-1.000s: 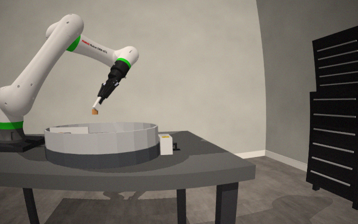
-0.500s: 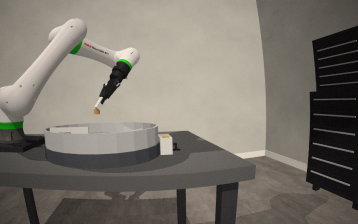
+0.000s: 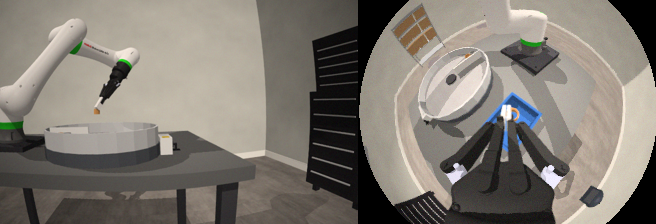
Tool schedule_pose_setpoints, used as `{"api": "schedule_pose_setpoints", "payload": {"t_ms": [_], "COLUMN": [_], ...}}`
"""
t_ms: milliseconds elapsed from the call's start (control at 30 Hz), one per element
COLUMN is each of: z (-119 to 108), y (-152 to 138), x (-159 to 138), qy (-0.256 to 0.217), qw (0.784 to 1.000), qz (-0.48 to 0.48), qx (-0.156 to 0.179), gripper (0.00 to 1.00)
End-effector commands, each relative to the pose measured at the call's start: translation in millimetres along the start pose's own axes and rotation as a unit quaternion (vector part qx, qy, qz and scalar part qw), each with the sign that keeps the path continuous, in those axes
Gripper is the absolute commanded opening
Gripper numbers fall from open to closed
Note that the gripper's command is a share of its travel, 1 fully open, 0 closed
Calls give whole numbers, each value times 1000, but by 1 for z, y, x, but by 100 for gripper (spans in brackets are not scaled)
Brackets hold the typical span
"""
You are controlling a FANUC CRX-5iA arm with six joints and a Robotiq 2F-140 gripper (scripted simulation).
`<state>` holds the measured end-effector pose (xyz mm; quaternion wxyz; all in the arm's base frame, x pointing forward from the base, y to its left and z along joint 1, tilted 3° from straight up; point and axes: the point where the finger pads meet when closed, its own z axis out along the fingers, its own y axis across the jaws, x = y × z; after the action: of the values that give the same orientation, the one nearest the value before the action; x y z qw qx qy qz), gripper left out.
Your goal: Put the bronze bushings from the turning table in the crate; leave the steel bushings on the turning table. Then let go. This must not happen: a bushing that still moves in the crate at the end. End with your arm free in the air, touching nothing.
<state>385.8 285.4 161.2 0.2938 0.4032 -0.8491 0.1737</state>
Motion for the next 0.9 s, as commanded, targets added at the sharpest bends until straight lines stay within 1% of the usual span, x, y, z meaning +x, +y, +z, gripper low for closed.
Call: {"api": "schedule_pose_setpoints", "payload": {"t_ms": [0,700,867], "z": [0,0,9], "y": [0,0,0], "x": [0,0,-8], "qy": [0,0,0], "qw": [1000,1000,1000], "qz": [0,0,0], "qx": [0,0,0], "gripper": [0,0,0]}}
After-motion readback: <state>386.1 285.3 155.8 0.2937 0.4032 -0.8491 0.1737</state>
